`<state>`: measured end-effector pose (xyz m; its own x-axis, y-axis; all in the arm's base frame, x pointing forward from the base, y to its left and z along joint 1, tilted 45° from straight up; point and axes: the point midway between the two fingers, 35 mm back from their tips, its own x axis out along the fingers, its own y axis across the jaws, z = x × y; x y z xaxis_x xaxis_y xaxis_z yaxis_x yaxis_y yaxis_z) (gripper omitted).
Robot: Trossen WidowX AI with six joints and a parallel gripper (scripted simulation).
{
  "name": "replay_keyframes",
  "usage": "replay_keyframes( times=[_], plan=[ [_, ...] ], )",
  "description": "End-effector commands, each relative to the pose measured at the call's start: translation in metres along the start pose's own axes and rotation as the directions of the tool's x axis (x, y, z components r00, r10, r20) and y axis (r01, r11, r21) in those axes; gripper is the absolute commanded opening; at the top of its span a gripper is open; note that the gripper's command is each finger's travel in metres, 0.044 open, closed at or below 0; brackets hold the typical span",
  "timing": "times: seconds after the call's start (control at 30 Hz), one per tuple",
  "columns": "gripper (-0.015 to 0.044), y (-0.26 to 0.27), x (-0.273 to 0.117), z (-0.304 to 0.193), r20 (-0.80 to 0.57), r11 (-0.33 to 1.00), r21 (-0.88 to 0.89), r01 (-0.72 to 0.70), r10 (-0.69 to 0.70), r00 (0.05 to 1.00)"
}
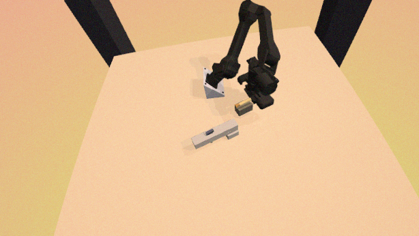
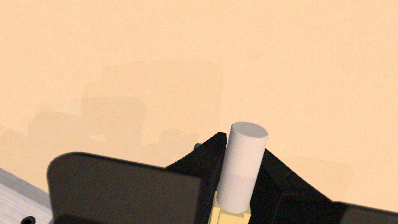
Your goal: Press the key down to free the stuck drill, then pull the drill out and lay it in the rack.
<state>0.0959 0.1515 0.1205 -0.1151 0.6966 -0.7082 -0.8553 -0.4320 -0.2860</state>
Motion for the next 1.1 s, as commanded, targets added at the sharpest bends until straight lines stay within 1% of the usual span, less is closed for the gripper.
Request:
replay_keyframes(
  times=[0.0, 0.43, 1.07],
  plan=[
    [0.0, 0.0, 0.005, -0.001, -0.004, 1.0, 0.002, 0.0, 0.0, 1.0],
    [0.0, 0.0, 0.018, -0.001, -0.003, 1.0, 0.001, 0.0, 0.0, 1.0],
    [0.0, 0.002, 0.021, -0.003, -0.003, 1.0, 0.002, 0.0, 0.0, 1.0]
  ],
)
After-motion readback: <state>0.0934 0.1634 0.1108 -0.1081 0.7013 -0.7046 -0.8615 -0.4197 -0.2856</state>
